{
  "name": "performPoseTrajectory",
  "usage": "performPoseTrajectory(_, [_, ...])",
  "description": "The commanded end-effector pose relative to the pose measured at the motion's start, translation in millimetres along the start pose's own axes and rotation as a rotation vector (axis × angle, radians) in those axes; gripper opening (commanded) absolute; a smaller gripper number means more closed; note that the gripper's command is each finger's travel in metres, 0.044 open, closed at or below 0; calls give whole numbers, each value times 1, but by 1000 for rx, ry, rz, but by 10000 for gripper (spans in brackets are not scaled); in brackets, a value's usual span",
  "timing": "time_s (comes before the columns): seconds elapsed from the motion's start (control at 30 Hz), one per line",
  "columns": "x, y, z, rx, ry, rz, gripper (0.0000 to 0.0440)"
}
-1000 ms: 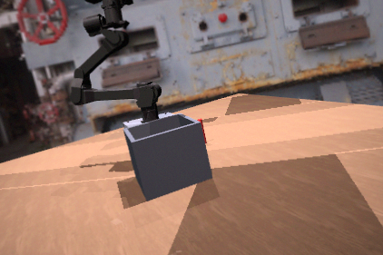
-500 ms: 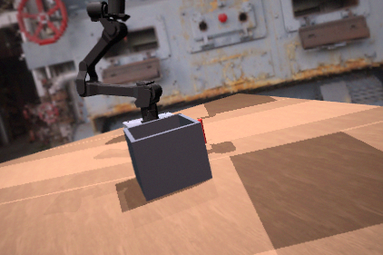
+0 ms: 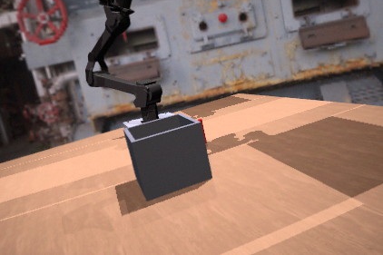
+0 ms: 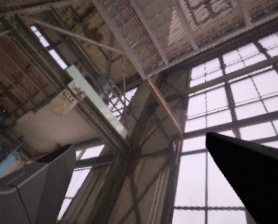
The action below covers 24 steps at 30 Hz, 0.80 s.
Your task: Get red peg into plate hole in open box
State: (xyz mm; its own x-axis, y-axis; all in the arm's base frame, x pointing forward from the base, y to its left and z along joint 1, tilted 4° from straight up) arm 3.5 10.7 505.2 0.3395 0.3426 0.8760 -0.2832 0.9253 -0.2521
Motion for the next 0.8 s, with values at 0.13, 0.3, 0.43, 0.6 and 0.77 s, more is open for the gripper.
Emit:
performPoseTrajectory(0.13, [13,6,-28,179,196,-13,440])
performPoseTrajectory(0.3, [17,9,-48,276,317,-37,440])
performPoseTrajectory(0.43, [18,12,-66,369,419,-55,440])
performPoseTrajectory(0.6, [17,14,-90,470,551,-104,440])
performPoseTrajectory(0.77, [14,15,-111,561,672,-163,440])
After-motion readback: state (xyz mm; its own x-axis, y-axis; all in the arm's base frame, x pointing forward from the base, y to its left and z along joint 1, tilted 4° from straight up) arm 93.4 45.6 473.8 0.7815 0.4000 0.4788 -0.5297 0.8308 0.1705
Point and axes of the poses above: the point midway between the two fingers, 35 mm back from their tips, its own x axis out along the fingers, its own y axis across the jaws, z = x × y, the point moved 6 cm from there along -x, back along the fingers, and after that the axes turned 12 degrees about x, right-handed, at the moved point
